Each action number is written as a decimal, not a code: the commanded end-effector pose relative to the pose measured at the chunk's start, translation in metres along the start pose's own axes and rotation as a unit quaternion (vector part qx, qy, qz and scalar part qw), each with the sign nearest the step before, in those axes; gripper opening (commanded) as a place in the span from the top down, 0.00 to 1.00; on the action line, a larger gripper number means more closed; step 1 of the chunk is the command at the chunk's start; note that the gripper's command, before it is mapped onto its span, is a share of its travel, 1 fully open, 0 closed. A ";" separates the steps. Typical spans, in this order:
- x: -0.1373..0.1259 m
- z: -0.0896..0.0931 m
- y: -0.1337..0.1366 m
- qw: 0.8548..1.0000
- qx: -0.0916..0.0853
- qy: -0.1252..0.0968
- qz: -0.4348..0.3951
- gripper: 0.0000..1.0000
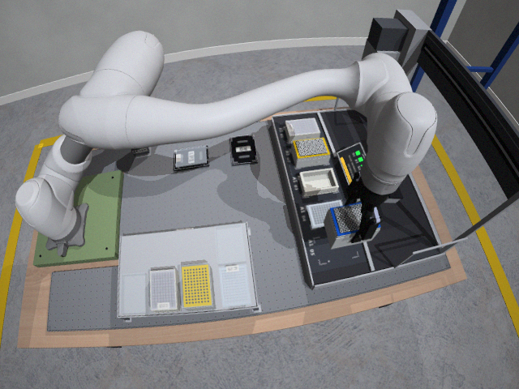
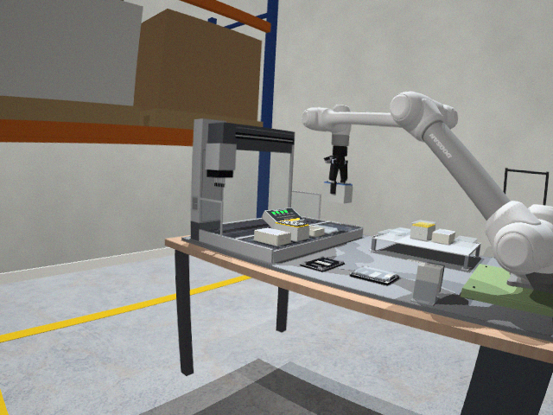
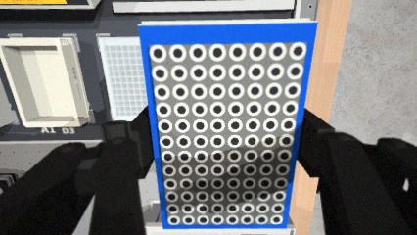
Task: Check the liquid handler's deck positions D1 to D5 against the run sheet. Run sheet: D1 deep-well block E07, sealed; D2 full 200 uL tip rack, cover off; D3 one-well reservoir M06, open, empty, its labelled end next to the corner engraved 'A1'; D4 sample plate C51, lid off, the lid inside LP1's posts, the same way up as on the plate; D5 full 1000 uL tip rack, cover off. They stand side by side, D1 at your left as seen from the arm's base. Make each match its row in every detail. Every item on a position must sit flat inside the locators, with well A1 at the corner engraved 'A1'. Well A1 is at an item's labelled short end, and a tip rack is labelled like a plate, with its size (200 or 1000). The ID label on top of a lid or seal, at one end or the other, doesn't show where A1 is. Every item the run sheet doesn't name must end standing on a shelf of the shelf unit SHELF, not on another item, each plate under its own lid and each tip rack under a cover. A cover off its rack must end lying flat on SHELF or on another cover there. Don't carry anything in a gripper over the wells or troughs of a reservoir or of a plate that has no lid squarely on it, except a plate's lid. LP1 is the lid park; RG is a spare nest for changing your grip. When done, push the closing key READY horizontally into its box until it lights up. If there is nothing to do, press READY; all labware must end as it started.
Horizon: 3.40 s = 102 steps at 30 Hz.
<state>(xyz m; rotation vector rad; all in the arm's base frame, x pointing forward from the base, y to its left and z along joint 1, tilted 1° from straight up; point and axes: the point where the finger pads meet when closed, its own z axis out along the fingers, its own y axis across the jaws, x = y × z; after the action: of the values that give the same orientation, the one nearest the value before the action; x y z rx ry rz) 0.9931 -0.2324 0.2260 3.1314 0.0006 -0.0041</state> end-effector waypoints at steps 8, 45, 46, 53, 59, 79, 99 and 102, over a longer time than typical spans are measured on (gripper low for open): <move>0.000 -0.018 0.000 1.000 0.000 0.001 0.000 0.90; 0.000 -0.070 0.000 1.000 0.000 0.001 0.000 0.90; 0.000 -0.072 0.000 1.000 0.000 0.001 0.000 0.90; 0.000 -0.083 0.000 1.000 0.000 0.001 0.000 0.90; 0.000 -0.086 0.000 1.000 0.000 0.001 0.000 0.90; -0.055 -0.086 0.000 1.000 0.000 0.001 0.000 0.90; -0.145 -0.086 0.000 1.000 0.000 0.001 0.000 0.90; -0.160 -0.086 0.000 1.000 0.000 0.001 0.000 0.90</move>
<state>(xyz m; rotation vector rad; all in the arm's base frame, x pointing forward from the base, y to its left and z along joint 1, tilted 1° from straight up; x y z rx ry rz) 0.8459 -0.2317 0.3105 3.1317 0.0005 -0.0058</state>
